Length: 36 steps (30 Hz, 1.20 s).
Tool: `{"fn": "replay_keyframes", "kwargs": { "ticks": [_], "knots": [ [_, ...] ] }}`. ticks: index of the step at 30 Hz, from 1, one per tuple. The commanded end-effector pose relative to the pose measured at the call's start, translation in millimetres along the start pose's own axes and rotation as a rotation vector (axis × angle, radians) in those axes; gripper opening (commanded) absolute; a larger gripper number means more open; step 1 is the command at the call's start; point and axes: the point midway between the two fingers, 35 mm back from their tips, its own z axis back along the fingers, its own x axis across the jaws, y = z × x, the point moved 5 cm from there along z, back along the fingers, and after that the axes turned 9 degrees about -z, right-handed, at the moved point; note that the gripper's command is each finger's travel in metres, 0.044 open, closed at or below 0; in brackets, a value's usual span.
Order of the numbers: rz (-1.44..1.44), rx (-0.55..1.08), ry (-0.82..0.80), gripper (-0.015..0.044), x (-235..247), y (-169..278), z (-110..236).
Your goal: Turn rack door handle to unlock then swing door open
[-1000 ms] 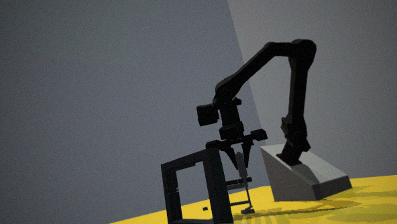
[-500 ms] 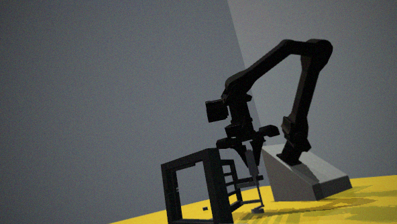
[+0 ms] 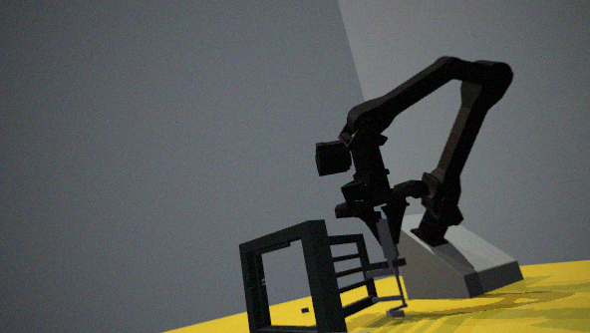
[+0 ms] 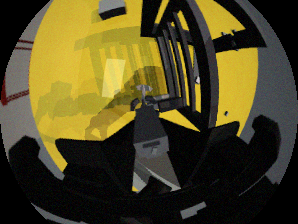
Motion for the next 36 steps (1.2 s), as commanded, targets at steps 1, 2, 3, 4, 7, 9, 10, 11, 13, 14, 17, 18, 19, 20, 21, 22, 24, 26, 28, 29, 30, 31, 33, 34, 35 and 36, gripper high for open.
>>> {"fn": "replay_keyframes", "kwargs": {
  "ticks": [1, 2, 3, 4, 7, 9, 10, 11, 13, 14, 17, 18, 19, 20, 21, 22, 24, 26, 28, 29, 30, 31, 33, 34, 35, 36],
  "knots": [
    [-0.049, -0.007, -0.004, 0.0015, 7.1, -0.9, 0.0],
    [-0.062, -0.007, -0.004, 0.0015, 9.1, -1.1, 0.0],
    [-0.074, -0.007, -0.004, 0.0015, 11.1, -1.2, 0.1],
    [-0.087, -0.007, -0.004, 0.0015, 13.0, -1.4, 0.1],
    [-0.124, -0.007, -0.005, 0.0015, 18.9, -2.1, 0.1],
    [-0.149, -0.007, -0.005, 0.0015, 22.8, -2.6, 0.1],
    [-0.160, -0.007, -0.005, 0.0015, 24.6, -2.9, 0.1],
    [-0.172, -0.007, -0.005, 0.0015, 26.5, -3.3, 0.2],
    [-0.196, -0.006, -0.006, 0.0015, 30.2, -3.8, 0.2],
    [-0.208, -0.006, -0.006, 0.0015, 32.1, -4.1, 0.2],
    [-0.241, -0.006, -0.007, 0.0015, 37.4, -4.7, 0.2],
    [-0.246, -0.006, -0.007, 0.0015, 38.3, -4.7, 0.2],
    [-0.248, -0.006, -0.007, 0.0015, 38.6, -4.8, 0.2],
    [-0.248, -0.006, -0.007, 0.0015, 38.6, -4.8, 0.2],
    [-0.248, -0.006, -0.007, 0.0015, 38.6, -4.8, 0.2],
    [-0.248, -0.006, -0.007, 0.0015, 38.6, -4.8, 0.2],
    [-0.248, -0.006, -0.007, 0.0015, 38.6, -4.8, 0.2],
    [-0.248, -0.006, -0.007, 0.0015, 38.6, -4.8, 0.2],
    [-0.248, -0.006, -0.007, 0.0015, 38.6, -4.8, 0.2],
    [-0.248, -0.006, -0.007, 0.0015, 38.6, -4.8, 0.2],
    [-0.248, -0.006, -0.007, 0.0041, 38.6, -4.8, 0.2],
    [-0.248, -0.006, -0.007, 0.0067, 38.6, -4.8, 0.2],
    [-0.248, -0.006, -0.007, 0.0120, 38.6, -4.8, 0.2],
    [-0.248, -0.006, -0.007, 0.0146, 38.6, -4.8, 0.2],
    [-0.248, -0.006, -0.007, 0.0172, 38.6, -4.8, 0.2],
    [-0.248, -0.006, -0.007, 0.0199, 38.6, -4.8, 0.2]
  ]
}}
